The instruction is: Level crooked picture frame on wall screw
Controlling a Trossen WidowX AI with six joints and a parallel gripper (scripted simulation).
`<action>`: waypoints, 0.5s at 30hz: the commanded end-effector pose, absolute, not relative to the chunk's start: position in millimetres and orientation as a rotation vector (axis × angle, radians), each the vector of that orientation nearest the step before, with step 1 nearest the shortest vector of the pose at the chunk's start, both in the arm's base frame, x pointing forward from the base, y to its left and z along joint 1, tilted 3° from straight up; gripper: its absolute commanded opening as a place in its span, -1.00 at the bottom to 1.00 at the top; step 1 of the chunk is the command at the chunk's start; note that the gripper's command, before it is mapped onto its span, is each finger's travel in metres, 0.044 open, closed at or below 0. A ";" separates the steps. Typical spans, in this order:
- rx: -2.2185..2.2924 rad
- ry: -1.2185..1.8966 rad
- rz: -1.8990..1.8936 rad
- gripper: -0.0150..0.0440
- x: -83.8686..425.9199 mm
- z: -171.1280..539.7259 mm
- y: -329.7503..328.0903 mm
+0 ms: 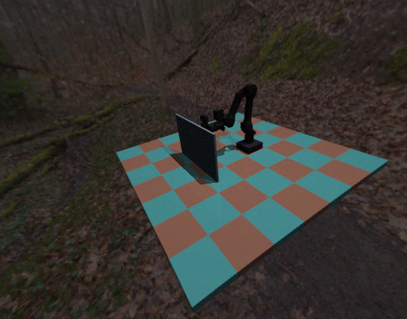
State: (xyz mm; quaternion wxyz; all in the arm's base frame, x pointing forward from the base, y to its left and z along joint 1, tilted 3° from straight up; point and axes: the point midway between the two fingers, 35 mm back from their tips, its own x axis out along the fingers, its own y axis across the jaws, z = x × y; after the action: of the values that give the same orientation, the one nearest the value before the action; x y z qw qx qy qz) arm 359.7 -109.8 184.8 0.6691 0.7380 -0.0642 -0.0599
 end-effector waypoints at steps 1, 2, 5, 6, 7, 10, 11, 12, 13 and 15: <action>1.664 -0.162 -0.120 -0.49 359.9 191.0 -109.8; 1.664 -0.162 -0.120 -0.49 359.9 190.9 -109.7; 1.664 -0.162 -0.120 -0.49 359.9 191.0 -109.4; 1.664 -0.162 -0.120 -0.49 360.0 191.0 -109.3; 1.664 -0.162 -0.120 -0.49 360.0 190.9 -109.2; 1.664 -0.162 -0.120 -0.49 360.1 191.0 -108.4; 1.664 -0.162 -0.120 -0.49 360.2 191.0 -108.0; 1.664 -0.162 -0.120 -0.49 360.3 191.0 -107.5; 1.664 -0.162 -0.120 -0.49 360.4 190.9 -106.9; 1.664 -0.162 -0.120 -0.49 360.6 190.8 -105.9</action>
State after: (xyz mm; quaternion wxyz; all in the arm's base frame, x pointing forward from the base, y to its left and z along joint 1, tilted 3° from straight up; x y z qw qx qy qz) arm 360.5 -107.4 185.3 0.6692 0.7378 -0.0651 -0.0598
